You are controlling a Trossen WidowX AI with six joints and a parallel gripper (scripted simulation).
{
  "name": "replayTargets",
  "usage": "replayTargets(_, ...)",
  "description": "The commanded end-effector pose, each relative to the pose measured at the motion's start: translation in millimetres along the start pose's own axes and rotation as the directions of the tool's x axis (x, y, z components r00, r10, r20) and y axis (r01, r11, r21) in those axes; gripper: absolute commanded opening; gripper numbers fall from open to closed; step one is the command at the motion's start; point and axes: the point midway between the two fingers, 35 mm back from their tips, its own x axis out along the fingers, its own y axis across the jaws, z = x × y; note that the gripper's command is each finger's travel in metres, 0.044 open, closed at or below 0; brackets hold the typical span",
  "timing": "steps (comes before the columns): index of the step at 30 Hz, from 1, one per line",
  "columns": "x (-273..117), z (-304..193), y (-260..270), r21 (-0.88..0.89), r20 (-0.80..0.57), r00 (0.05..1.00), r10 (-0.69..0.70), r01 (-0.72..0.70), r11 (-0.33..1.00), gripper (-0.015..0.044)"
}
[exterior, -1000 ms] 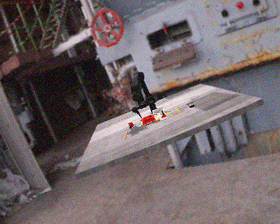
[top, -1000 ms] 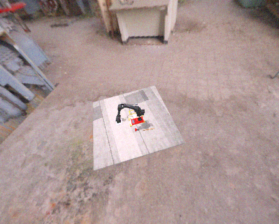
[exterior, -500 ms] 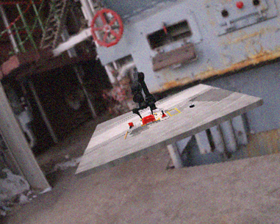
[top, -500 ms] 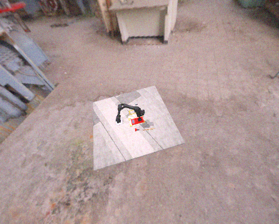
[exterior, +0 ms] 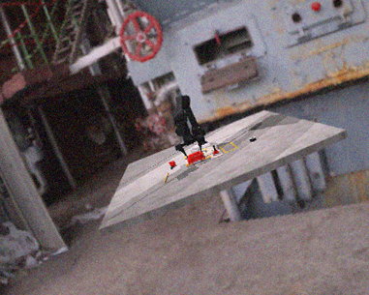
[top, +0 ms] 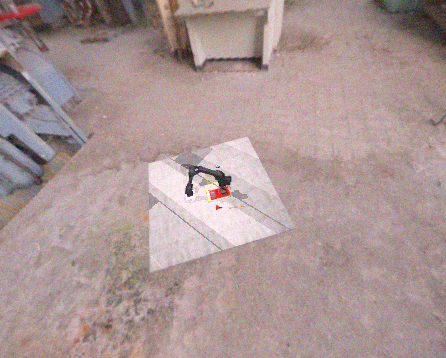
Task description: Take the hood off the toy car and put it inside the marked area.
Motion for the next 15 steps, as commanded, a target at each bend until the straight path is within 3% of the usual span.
replayTargets(1,3.6,-1.2,-0.1,-0.002,-0.005,1.000,-0.002,0.002,1.000,0.0440)
replayTargets(15,10.5,-1.3,-0.1,-0.002,-0.005,1.000,-0.002,0.002,1.000,0.0440)
